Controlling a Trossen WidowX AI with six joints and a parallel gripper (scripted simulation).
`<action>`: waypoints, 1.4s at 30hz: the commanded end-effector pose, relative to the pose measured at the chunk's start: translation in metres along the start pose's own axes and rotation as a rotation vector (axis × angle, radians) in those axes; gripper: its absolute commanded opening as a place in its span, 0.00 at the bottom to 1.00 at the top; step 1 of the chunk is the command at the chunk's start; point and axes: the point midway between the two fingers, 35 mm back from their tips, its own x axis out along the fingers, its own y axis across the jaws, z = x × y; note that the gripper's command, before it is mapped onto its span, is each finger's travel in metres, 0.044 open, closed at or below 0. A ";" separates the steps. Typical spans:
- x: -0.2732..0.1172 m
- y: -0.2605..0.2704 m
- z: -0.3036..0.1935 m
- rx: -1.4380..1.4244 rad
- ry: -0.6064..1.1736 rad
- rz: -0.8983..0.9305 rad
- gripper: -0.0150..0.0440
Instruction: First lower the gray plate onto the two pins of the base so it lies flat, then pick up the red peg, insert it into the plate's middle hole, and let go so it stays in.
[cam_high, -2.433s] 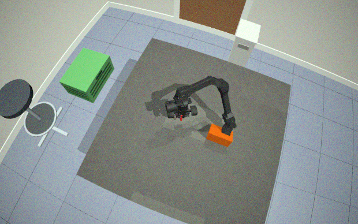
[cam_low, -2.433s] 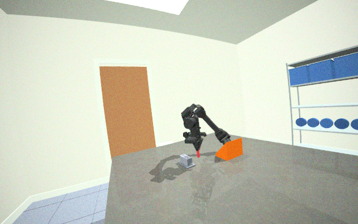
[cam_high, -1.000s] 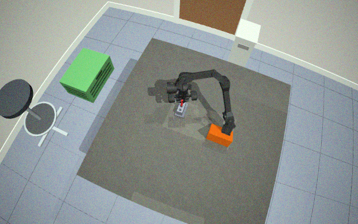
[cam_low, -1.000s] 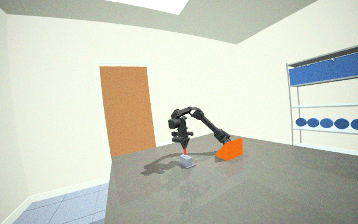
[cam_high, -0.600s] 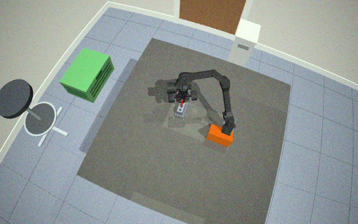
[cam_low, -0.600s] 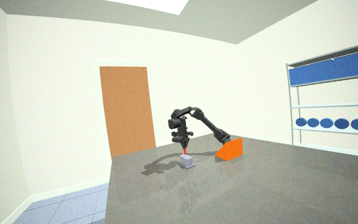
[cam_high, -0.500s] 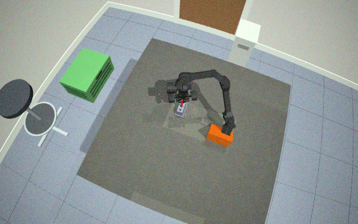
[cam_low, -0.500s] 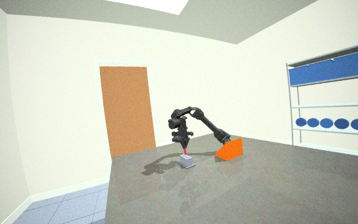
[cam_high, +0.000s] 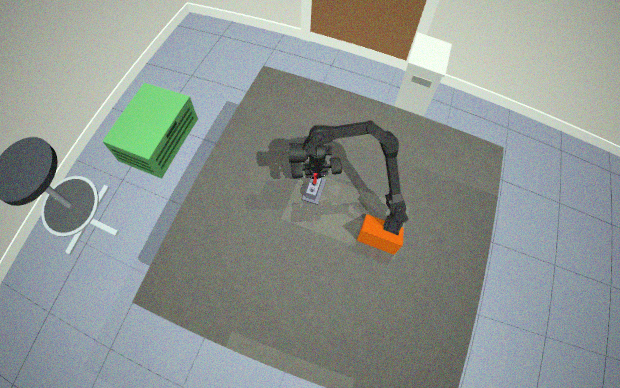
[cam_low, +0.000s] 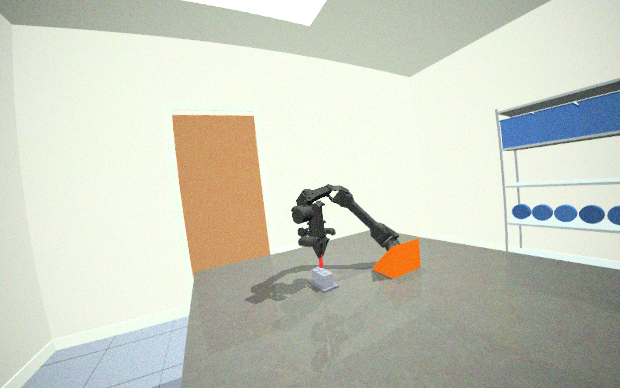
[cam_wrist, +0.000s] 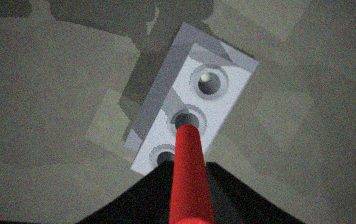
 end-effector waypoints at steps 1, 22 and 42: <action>0.000 0.000 0.000 0.001 -0.001 0.000 0.25; 0.016 -0.001 0.003 0.003 -0.003 -0.001 0.25; 0.017 -0.001 0.003 0.005 0.001 -0.001 0.25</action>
